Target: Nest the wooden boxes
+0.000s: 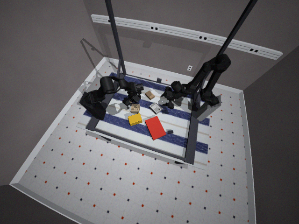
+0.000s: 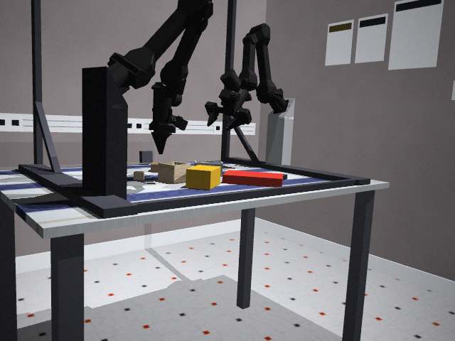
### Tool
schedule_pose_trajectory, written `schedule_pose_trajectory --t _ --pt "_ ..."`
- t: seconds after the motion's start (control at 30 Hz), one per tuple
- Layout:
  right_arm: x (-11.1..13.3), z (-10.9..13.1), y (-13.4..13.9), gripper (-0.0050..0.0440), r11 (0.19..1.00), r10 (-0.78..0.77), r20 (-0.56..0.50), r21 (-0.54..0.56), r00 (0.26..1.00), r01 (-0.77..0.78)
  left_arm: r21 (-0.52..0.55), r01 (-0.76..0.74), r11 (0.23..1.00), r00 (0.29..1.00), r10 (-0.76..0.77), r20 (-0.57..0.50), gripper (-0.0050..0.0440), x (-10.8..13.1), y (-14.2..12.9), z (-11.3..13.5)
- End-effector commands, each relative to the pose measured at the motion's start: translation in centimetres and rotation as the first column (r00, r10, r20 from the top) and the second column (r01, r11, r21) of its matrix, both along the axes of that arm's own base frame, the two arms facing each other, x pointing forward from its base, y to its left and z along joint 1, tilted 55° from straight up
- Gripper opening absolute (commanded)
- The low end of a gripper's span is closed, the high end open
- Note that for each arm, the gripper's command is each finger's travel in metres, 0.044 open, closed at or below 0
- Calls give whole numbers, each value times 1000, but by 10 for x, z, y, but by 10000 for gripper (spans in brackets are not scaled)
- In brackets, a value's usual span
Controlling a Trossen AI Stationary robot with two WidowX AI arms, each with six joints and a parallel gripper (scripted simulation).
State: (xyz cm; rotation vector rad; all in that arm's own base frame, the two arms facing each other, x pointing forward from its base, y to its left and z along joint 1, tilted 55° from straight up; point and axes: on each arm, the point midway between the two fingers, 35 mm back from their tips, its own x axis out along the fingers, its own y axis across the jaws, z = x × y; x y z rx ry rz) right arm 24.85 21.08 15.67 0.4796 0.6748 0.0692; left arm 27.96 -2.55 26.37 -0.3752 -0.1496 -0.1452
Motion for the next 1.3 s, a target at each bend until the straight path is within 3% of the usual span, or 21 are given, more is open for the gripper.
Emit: schedule_pose_trajectory --t 0.0,0.37,0.43,0.47,0.73,1.0,1.27 --pt "-2 -8 10 -50 1000 -14 -3 22 1000 14 -18 19 1000 998 -20 -61 400 -3 -9 3" --pt "-8 -32 31 -50 995 -57 -19 80 998 58 -11 63 998 939 -63 -338 400 -19 -29 -34" --pt "-8 -32 31 -50 995 -57 -19 80 998 58 -11 63 998 939 -63 -338 400 -19 -29 -34" --pt "-9 -32 34 -50 994 -60 -18 89 998 61 0 66 998 914 -61 -400 400 -23 -30 -47" --pt "-16 -52 48 -50 987 -90 -30 129 996 93 36 101 994 820 -62 -568 400 -51 -37 -71" --pt "-16 -54 50 -50 986 -92 -32 136 995 95 49 109 993 796 -57 -603 400 -55 -37 -80" --pt "14 -71 57 -50 986 -89 -28 138 996 92 49 109 993 796 -57 -603 400 -55 -37 -80"
